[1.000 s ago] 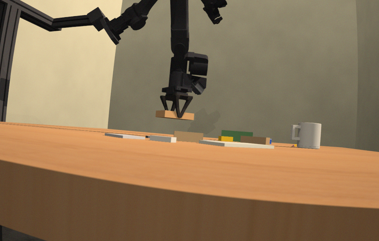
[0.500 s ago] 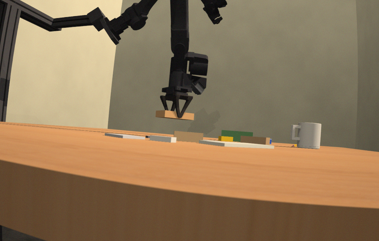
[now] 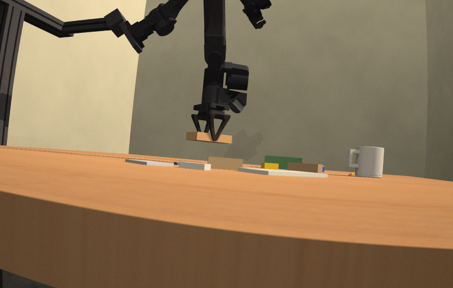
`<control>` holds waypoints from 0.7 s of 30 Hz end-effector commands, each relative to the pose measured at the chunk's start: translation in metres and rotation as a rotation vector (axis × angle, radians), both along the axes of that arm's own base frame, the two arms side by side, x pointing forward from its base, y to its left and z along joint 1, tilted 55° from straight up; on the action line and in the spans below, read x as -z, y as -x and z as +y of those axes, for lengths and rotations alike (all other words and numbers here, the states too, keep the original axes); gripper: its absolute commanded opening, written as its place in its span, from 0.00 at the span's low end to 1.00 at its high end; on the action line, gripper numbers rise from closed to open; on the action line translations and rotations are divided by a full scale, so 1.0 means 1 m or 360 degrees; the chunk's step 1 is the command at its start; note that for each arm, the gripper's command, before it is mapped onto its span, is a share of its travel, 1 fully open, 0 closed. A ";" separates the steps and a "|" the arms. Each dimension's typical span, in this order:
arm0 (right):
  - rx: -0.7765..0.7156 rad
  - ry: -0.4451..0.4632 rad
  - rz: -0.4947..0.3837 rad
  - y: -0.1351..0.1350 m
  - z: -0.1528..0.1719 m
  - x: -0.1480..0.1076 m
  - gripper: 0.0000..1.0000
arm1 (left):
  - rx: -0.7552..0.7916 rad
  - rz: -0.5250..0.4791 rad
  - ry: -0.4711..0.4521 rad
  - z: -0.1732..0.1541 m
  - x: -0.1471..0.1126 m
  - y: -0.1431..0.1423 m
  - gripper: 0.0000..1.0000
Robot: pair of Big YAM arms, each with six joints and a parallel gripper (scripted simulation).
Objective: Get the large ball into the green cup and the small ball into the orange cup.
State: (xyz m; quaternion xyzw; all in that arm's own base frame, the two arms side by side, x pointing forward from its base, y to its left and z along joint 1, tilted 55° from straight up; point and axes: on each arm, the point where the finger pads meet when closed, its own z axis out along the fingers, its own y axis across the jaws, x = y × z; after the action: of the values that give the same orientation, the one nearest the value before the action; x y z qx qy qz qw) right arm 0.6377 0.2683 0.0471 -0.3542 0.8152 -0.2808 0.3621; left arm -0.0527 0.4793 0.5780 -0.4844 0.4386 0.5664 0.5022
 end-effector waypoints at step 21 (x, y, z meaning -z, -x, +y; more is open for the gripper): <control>-0.0002 0.0000 0.0002 -0.006 0.003 -0.001 0.69 | -0.0034 -0.0014 -0.0023 -0.004 -0.001 0.010 1.00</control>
State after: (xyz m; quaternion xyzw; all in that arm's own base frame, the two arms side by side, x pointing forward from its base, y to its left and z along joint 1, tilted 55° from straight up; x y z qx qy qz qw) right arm 0.6389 0.2690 0.0484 -0.3538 0.8151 -0.2807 0.3629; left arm -0.0527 0.4793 0.5780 -0.4844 0.4386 0.5664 0.5022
